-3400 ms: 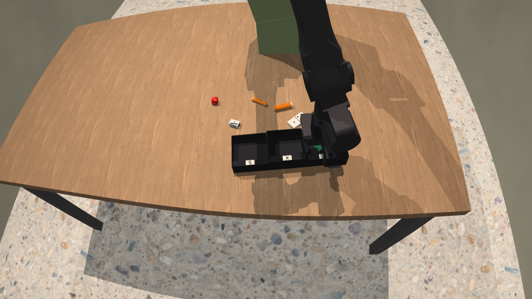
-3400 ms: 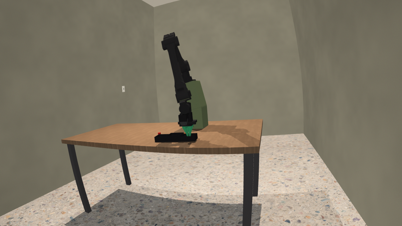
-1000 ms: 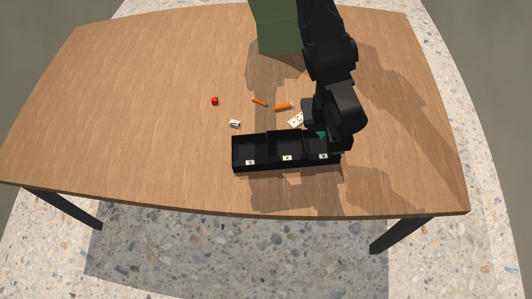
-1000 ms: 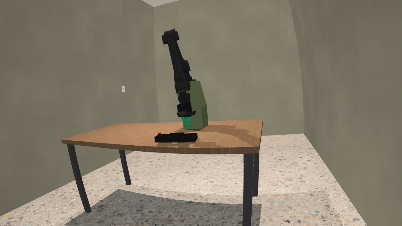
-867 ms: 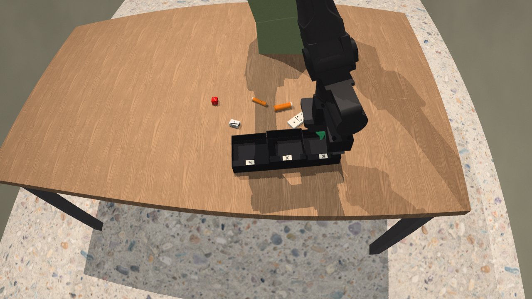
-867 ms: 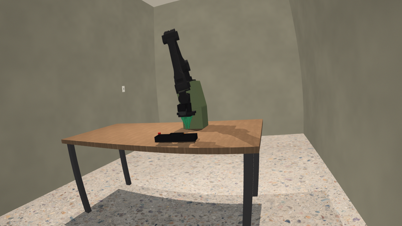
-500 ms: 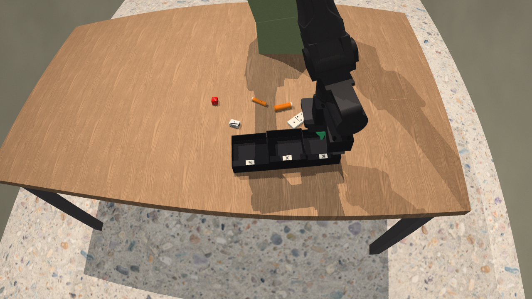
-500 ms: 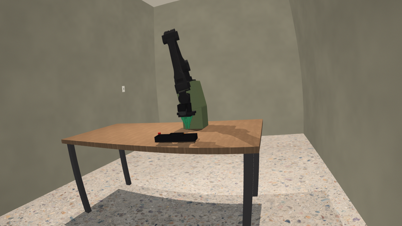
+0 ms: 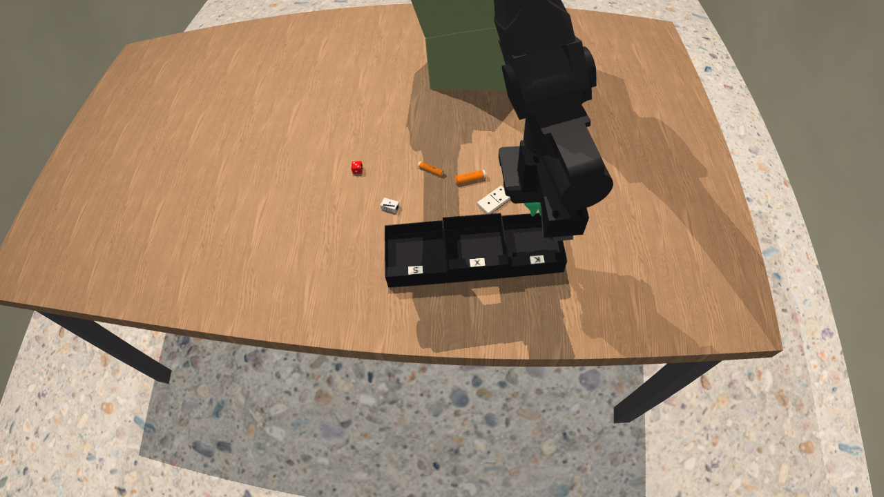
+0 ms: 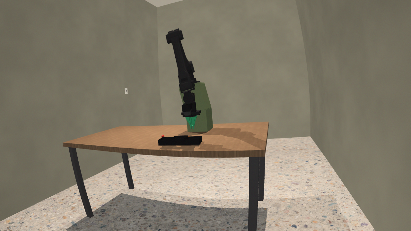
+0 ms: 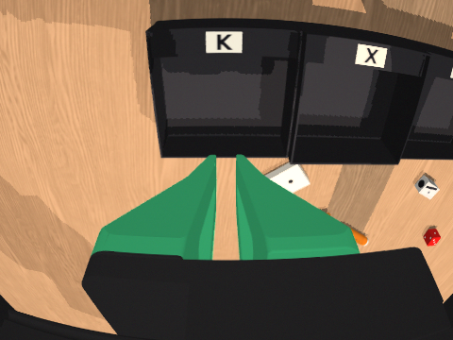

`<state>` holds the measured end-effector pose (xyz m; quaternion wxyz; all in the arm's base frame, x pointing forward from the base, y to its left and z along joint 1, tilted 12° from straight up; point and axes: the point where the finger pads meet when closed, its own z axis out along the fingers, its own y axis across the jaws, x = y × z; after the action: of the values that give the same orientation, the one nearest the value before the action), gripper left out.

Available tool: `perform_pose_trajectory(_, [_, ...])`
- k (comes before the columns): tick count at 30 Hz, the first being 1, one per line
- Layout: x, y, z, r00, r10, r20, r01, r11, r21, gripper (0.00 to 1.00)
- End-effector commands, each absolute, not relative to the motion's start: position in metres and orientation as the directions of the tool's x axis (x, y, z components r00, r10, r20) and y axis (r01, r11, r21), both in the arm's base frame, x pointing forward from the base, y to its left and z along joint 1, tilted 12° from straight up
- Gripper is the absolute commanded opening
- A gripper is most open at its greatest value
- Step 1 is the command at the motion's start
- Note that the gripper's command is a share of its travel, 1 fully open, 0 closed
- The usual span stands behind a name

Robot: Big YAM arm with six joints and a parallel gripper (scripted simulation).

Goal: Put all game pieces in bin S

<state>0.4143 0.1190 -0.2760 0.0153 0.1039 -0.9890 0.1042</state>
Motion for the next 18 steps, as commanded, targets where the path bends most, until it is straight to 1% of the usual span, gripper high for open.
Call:
perform_pose_trajectory(1, [0.431,0.142,-0.229,-0.978,-0.210,-0.003,-0.205,0.959,-0.193,0.09])
perform_pose_trajectory(12, [0.427,0.159,-0.139,-0.978,-0.210,-0.004,-0.205,0.960,-0.191,0.09])
perform_pose_trajectory(15, [0.427,0.159,-0.137,-0.978,-0.210,-0.004,-0.205,0.960,-0.192,0.09])
perform_pose_trajectory(16, [0.418,0.154,-0.152,-0.978,-0.207,0.030,-0.209,0.957,-0.199,0.09])
perform_pose_trajectory(18, [0.417,0.149,-0.156,-0.980,-0.197,0.037,-0.200,0.959,-0.200,0.09])
